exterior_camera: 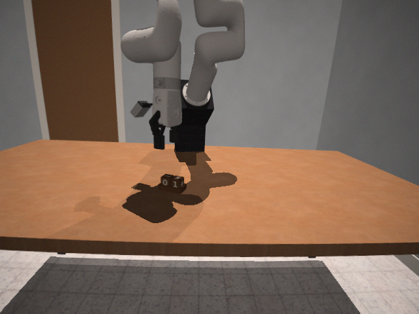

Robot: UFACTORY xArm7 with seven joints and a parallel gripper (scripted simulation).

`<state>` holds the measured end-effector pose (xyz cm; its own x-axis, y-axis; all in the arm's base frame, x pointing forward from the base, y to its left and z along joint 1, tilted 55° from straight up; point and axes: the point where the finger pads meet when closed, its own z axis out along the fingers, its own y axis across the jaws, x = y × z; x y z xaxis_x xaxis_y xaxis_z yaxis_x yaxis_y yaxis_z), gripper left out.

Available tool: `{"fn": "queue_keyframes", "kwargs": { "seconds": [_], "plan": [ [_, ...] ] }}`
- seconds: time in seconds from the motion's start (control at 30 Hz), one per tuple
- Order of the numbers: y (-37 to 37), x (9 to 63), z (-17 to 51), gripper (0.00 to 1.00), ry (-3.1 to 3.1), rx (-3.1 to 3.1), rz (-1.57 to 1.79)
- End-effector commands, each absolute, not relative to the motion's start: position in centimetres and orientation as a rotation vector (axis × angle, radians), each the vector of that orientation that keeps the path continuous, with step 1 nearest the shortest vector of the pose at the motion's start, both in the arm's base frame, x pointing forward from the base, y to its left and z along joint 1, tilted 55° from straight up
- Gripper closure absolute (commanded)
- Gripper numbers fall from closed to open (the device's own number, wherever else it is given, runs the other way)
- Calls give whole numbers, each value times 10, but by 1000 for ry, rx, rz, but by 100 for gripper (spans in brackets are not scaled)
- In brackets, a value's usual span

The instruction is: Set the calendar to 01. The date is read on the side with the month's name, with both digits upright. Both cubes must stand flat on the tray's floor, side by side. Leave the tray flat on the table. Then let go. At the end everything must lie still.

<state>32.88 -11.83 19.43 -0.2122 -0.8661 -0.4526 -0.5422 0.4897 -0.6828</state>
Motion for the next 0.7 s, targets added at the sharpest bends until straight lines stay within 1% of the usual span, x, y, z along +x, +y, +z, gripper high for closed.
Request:
{"fn": "queue_keyframes", "kwargs": {
  "seconds": [0.0, 0.33, 0.67],
  "plan": [
    [-121, 311, 207, 0, 1892, -1168, -486],
    [-123, 290, 222, 0, 1892, -1168, -486],
    [-124, 288, 224, 0, 1892, -1168, -486]
  ]
}}
